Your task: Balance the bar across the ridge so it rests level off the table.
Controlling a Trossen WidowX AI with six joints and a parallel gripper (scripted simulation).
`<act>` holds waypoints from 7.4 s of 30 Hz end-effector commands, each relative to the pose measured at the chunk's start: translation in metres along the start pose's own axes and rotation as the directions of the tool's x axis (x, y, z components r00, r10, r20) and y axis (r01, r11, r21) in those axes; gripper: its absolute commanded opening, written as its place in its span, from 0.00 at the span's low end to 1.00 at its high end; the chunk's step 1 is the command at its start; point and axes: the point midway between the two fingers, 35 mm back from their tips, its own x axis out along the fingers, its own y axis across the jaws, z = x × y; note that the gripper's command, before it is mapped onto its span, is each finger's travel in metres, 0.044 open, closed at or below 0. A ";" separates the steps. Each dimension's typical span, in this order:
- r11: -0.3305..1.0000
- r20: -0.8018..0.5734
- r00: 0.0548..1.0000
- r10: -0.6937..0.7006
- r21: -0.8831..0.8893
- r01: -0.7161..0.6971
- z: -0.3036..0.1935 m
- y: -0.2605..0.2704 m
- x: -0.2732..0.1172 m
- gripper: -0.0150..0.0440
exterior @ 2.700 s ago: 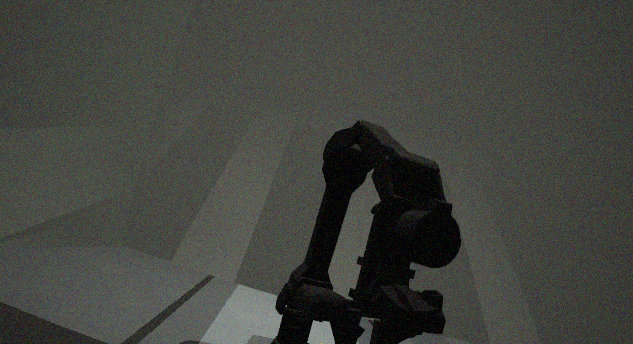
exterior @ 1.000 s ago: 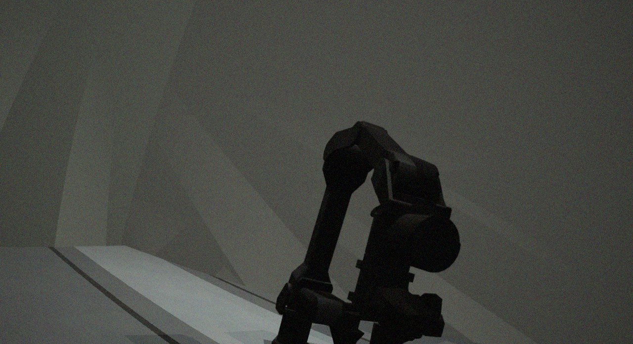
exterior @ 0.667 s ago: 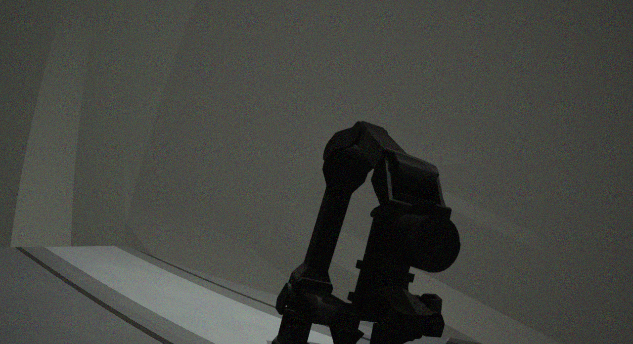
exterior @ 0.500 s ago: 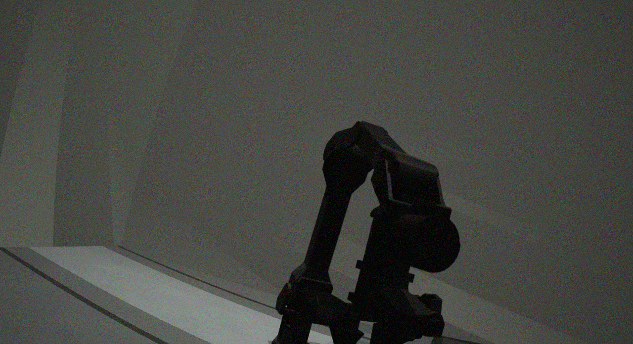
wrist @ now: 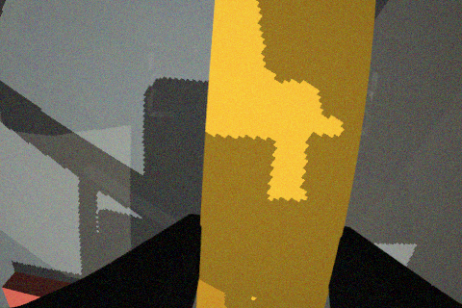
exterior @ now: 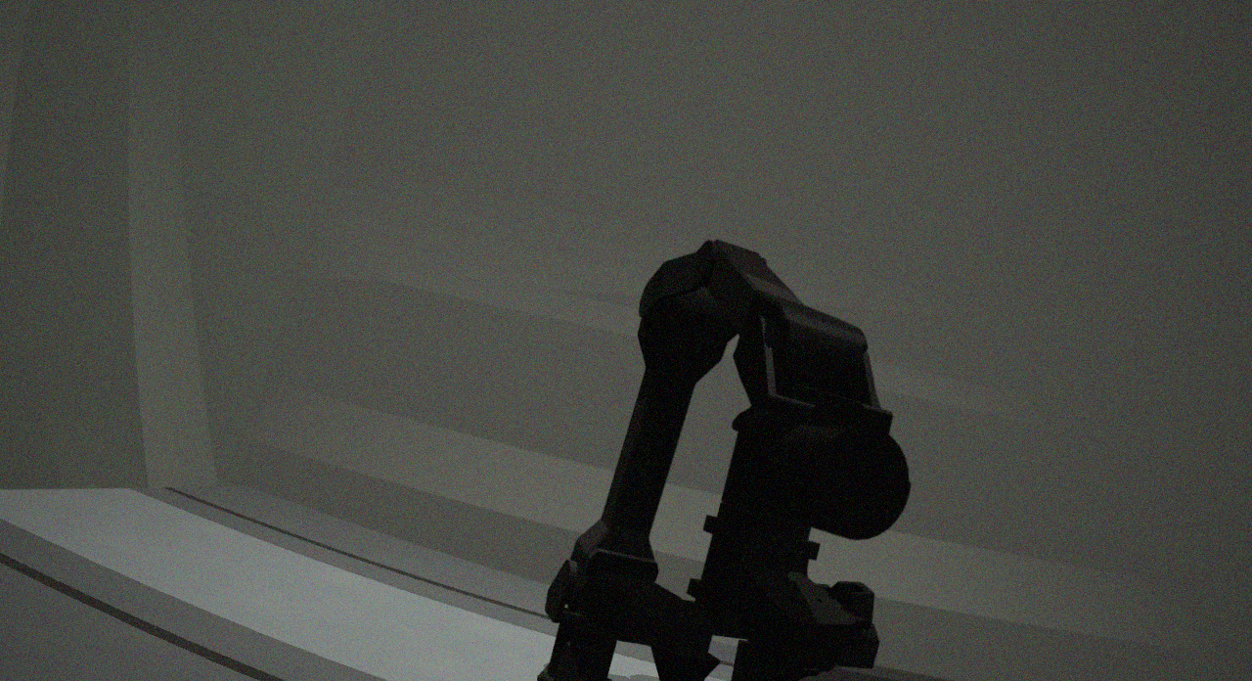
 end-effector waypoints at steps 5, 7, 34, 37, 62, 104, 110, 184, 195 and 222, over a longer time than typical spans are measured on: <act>1.000 -0.004 1.000 0.000 0.004 0.000 -0.001 0.000 0.002 0.25; 1.000 -0.004 1.000 0.000 0.004 0.000 -0.001 0.000 0.003 0.25; 1.000 -0.004 1.000 0.000 0.004 0.000 -0.001 0.000 0.005 0.25; 1.000 -0.004 1.000 0.000 0.004 0.000 -0.001 0.000 0.005 0.25; 1.000 -0.004 1.000 0.000 0.004 0.000 -0.002 0.000 0.003 0.25; 1.000 -0.004 1.000 0.000 0.004 0.000 -0.002 0.000 0.003 0.25; 1.000 -0.004 1.000 0.000 0.004 0.000 -0.002 0.000 0.002 0.25; 1.000 -0.003 1.000 0.000 0.001 0.000 -0.001 0.000 0.001 0.25; 1.000 -0.003 1.000 0.000 0.001 0.000 -0.001 0.000 0.001 0.25; 1.000 -0.003 1.000 0.000 0.001 0.000 -0.001 0.000 0.001 0.54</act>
